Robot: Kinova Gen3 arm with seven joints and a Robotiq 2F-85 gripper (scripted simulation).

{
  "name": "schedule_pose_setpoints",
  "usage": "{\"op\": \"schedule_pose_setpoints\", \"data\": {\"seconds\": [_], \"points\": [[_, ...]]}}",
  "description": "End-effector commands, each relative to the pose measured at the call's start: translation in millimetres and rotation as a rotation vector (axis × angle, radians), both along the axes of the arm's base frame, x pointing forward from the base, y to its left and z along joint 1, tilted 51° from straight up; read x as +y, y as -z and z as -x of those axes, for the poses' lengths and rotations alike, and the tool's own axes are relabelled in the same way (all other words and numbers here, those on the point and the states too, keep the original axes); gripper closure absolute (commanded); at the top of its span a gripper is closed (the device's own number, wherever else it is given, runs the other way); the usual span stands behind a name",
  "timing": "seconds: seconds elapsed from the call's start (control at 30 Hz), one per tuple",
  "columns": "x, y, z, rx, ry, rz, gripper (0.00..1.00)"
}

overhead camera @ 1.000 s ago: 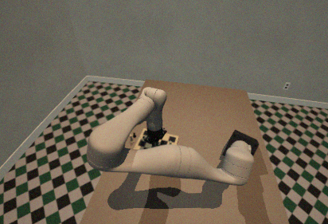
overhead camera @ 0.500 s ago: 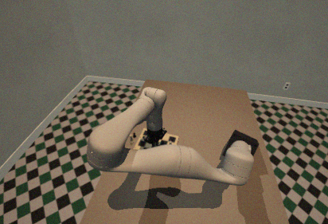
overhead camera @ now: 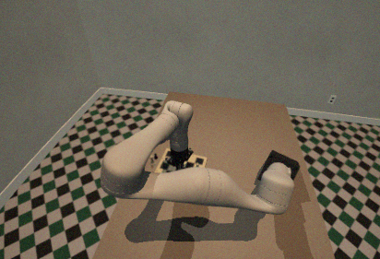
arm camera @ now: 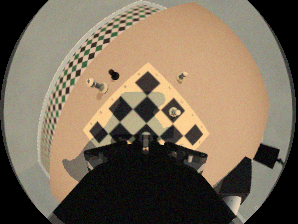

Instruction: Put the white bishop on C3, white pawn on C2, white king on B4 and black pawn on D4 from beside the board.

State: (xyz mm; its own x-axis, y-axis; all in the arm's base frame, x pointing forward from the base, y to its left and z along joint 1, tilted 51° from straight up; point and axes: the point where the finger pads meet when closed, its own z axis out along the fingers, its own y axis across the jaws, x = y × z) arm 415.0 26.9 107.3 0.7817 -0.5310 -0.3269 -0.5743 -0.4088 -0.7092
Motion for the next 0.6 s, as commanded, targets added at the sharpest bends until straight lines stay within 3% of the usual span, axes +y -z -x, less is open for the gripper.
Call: {"op": "schedule_pose_setpoints", "data": {"seconds": [0.0, 0.57], "points": [[-0.3, 0.0, -0.2, -0.001, 0.001, 0.001, 1.0], [1.9, 1.8, -1.0, -0.001, 0.001, 0.001, 1.0]]}}
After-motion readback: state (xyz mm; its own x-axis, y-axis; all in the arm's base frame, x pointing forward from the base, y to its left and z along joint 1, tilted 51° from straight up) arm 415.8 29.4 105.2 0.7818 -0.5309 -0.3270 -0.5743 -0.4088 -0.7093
